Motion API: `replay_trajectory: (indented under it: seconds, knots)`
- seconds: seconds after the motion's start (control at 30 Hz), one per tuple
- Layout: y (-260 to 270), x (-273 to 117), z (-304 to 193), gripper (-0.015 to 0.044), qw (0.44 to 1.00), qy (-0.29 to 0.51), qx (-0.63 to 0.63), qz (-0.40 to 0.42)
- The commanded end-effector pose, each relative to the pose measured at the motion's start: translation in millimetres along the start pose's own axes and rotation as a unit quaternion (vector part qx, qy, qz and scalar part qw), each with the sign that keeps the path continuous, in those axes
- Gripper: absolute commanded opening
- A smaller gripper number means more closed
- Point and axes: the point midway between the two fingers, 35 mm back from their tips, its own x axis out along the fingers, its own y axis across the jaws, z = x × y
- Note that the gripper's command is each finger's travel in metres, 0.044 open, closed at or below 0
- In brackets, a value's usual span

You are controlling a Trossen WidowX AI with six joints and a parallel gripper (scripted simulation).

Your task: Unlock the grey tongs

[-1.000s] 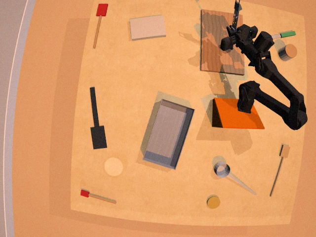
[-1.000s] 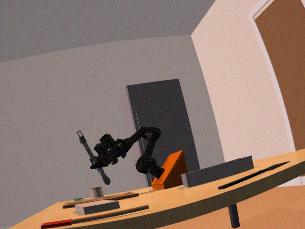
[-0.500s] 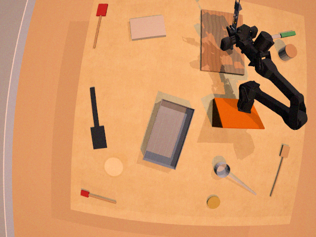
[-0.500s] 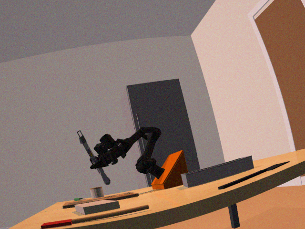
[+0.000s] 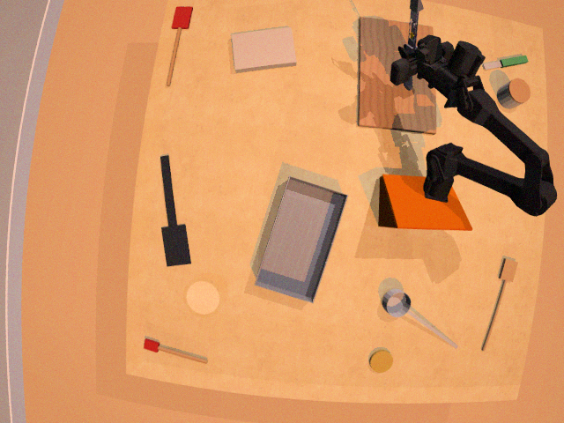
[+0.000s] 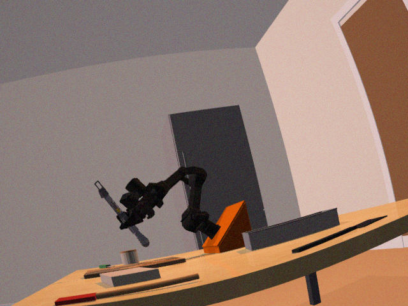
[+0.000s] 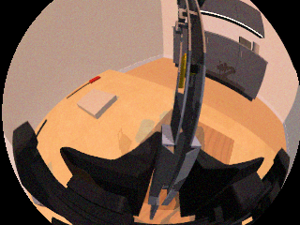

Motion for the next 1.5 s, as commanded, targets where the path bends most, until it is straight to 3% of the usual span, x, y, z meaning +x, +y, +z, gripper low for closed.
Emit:
replay_trajectory:
  seconds: [0.0, 1.47]
  knots:
    - [0.3, 4.9, 5.0, -0.015, 0.999, 0.033, 0.022, 0.008]
    - [2.7, 14.0, 8.8, -0.015, 0.912, 0.407, 0.048, -0.006]
